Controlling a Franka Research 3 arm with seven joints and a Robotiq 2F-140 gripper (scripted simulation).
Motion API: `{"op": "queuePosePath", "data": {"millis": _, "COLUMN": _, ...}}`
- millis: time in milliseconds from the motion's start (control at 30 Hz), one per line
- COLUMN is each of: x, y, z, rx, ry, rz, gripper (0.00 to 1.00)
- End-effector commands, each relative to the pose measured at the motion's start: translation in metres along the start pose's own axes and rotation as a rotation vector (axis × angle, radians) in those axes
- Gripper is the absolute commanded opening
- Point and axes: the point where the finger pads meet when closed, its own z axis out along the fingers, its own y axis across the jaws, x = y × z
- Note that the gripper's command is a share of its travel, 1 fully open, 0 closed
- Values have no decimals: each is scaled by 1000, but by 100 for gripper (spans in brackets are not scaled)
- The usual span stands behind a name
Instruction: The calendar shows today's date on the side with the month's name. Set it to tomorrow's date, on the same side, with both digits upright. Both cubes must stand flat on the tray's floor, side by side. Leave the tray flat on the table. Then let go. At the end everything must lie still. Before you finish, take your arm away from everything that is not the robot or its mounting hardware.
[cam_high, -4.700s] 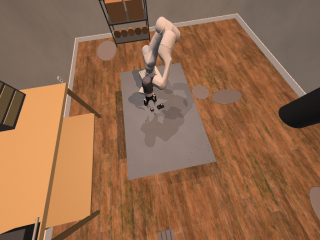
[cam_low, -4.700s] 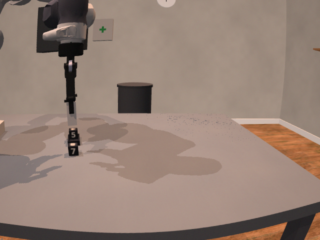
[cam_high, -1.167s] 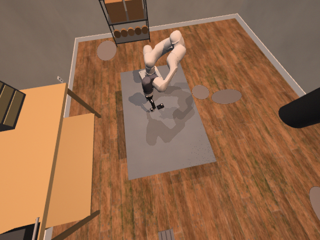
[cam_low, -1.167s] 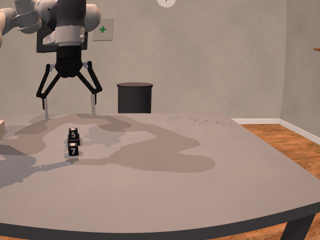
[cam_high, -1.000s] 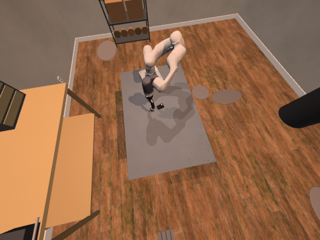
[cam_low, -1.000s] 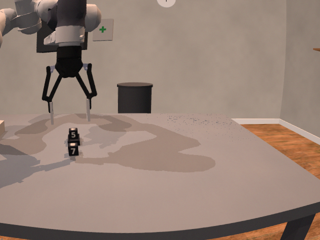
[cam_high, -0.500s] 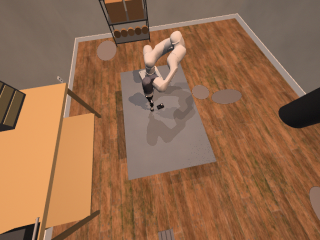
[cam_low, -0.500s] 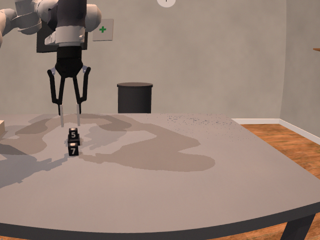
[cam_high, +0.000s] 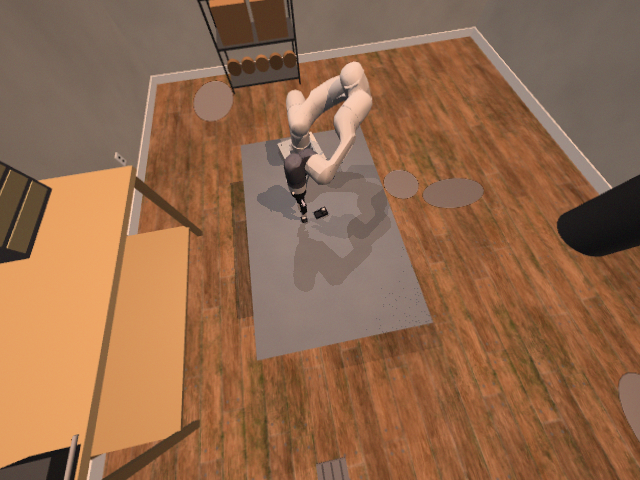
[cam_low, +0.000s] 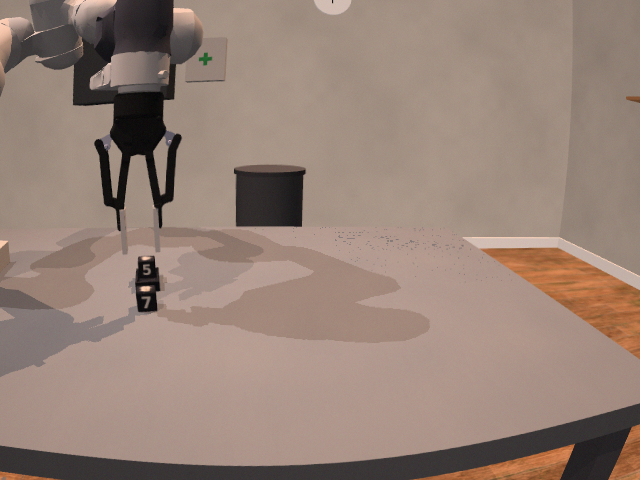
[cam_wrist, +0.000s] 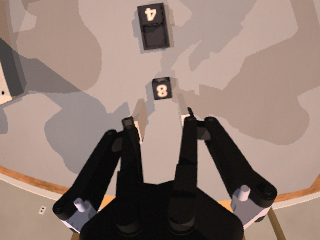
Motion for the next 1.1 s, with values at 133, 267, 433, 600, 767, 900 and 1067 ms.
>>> {"op": "queuePosePath", "data": {"millis": 133, "x": 0, "y": 0, "z": 1, "rx": 1, "ry": 2, "rz": 6, "gripper": 29}}
{"op": "queuePosePath", "data": {"millis": 267, "x": 0, "y": 0, "z": 2, "rx": 1, "ry": 2, "rz": 6, "gripper": 29}}
{"op": "queuePosePath", "data": {"millis": 433, "x": 1, "y": 1, "z": 5, "rx": 1, "ry": 2, "rz": 7, "gripper": 29}}
{"op": "queuePosePath", "data": {"millis": 600, "x": 1, "y": 1, "z": 9, "rx": 1, "ry": 2, "rz": 7, "gripper": 29}}
{"op": "queuePosePath", "data": {"millis": 767, "x": 1, "y": 1, "z": 16, "rx": 1, "ry": 2, "rz": 7, "gripper": 29}}
{"op": "queuePosePath", "data": {"millis": 900, "x": 1, "y": 1, "z": 22, "rx": 1, "ry": 2, "rz": 7, "gripper": 29}}
{"op": "queuePosePath", "data": {"millis": 1067, "x": 1, "y": 1, "z": 27, "rx": 1, "ry": 2, "rz": 7, "gripper": 29}}
